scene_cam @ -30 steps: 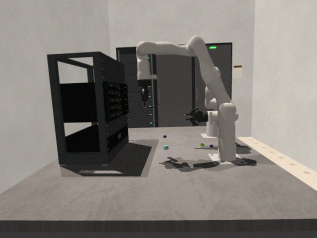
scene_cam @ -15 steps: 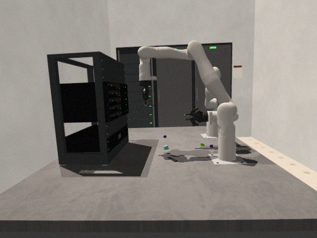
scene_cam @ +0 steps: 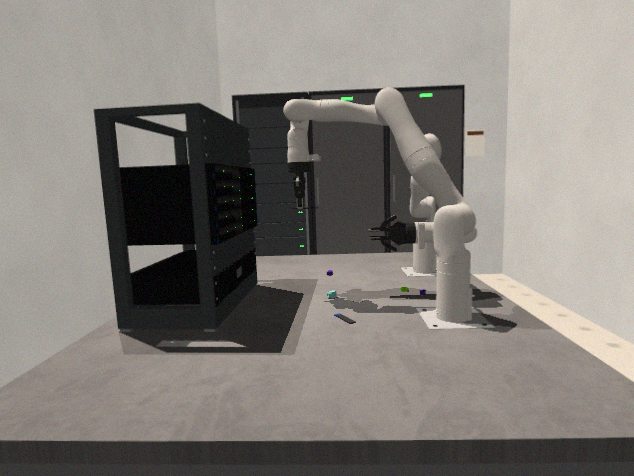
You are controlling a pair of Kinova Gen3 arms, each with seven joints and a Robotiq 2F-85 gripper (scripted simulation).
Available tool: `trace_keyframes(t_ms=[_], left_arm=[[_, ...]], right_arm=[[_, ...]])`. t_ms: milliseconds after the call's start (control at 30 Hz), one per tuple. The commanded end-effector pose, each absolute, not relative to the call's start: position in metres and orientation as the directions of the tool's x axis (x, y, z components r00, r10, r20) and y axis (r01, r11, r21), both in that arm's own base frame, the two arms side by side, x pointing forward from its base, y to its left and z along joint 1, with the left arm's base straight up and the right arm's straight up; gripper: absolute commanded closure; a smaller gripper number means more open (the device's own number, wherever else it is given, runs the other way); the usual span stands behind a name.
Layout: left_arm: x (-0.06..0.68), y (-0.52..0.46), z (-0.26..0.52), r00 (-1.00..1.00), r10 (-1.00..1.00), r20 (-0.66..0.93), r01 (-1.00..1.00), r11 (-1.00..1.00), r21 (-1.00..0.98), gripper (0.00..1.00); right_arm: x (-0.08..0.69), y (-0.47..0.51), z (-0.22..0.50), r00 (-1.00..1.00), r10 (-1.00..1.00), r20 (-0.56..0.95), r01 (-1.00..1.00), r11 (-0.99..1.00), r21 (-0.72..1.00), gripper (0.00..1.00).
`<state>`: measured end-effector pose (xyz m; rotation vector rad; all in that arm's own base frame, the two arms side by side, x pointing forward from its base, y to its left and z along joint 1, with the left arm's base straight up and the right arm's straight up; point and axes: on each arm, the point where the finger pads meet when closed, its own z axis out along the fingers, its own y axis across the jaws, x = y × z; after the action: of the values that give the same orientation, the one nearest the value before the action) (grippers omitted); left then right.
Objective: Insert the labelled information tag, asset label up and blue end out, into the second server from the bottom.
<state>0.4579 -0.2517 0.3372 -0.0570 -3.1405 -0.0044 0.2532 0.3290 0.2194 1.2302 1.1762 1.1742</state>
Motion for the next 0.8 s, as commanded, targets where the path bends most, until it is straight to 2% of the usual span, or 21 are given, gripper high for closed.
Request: trace_keyframes(t_ms=[0, 767], left_arm=[[0.454, -0.264, 0.338, -0.999, 0.036, 0.0, 0.036, 0.999, 0.001, 0.809], [0.452, -0.272, 0.303, -0.999, 0.036, 0.0, 0.036, 0.999, 0.0, 0.809]], right_arm=[[0.253, 0.329, 0.22, 0.046, 0.999, 0.0, 0.0, 0.0, 1.0, 0.739], [0.253, 0.329, 0.22, 0.046, 0.999, 0.0, 0.0, 0.0, 1.0, 0.739]])
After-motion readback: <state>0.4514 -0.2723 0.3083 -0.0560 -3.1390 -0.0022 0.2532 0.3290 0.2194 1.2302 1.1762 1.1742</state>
